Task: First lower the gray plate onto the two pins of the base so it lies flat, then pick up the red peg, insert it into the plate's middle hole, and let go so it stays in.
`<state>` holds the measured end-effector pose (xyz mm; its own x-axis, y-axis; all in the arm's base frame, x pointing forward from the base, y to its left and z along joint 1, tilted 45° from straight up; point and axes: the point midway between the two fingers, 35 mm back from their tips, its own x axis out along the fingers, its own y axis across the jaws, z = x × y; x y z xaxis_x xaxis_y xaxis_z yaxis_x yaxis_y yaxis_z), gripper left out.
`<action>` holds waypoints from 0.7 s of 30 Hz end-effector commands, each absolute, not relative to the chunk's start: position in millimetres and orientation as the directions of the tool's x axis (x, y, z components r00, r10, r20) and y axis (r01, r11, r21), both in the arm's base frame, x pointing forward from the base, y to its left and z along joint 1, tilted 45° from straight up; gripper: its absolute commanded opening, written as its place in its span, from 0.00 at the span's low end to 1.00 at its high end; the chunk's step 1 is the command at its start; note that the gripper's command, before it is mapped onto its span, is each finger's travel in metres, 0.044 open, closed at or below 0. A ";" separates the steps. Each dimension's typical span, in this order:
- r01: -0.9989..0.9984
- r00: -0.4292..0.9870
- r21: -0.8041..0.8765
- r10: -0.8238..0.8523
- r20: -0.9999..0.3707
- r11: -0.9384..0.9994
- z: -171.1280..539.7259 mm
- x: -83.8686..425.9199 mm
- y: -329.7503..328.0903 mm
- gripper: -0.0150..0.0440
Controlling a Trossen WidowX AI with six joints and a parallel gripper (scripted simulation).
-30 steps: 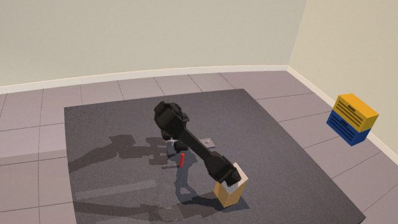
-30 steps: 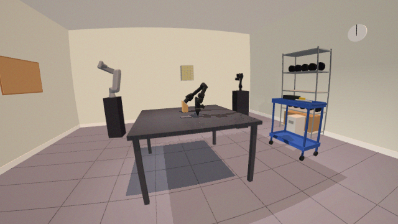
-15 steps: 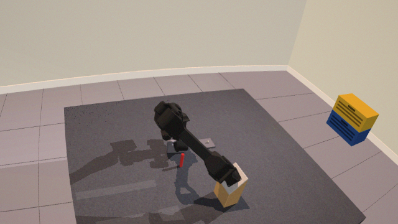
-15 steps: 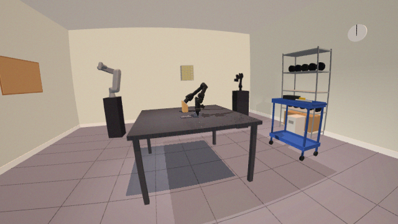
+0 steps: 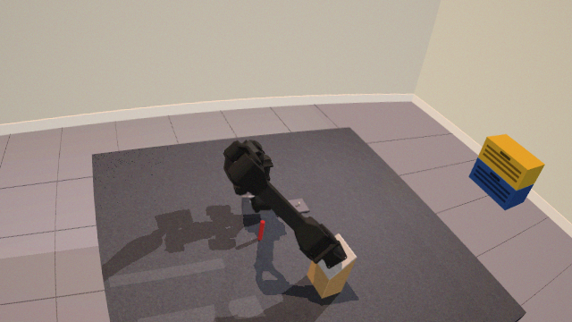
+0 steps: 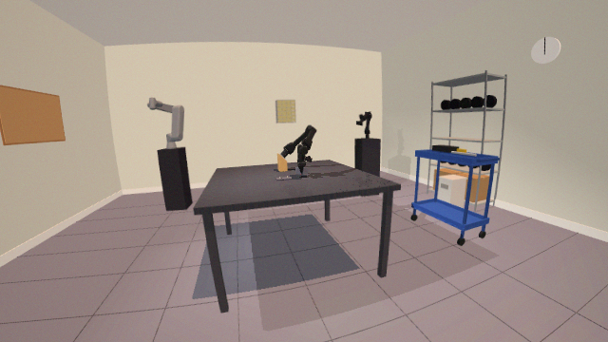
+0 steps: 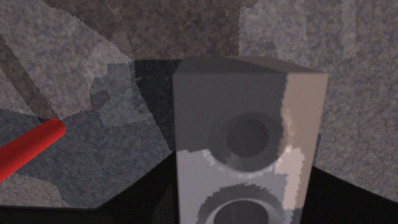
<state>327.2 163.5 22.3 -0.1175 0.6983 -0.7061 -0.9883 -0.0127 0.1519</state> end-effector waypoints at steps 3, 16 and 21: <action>-0.991 -0.106 0.137 0.697 -0.709 -0.012 37.0 332.7 149.8 0.25; -0.991 -0.105 0.135 0.696 -0.710 -0.011 65.3 333.5 120.5 0.25; -0.991 -0.104 0.135 0.697 -0.709 -0.011 76.7 332.4 109.5 0.25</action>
<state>330.4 116.9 67.8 -0.1142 0.6997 -0.7053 -0.9888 -0.0113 0.1489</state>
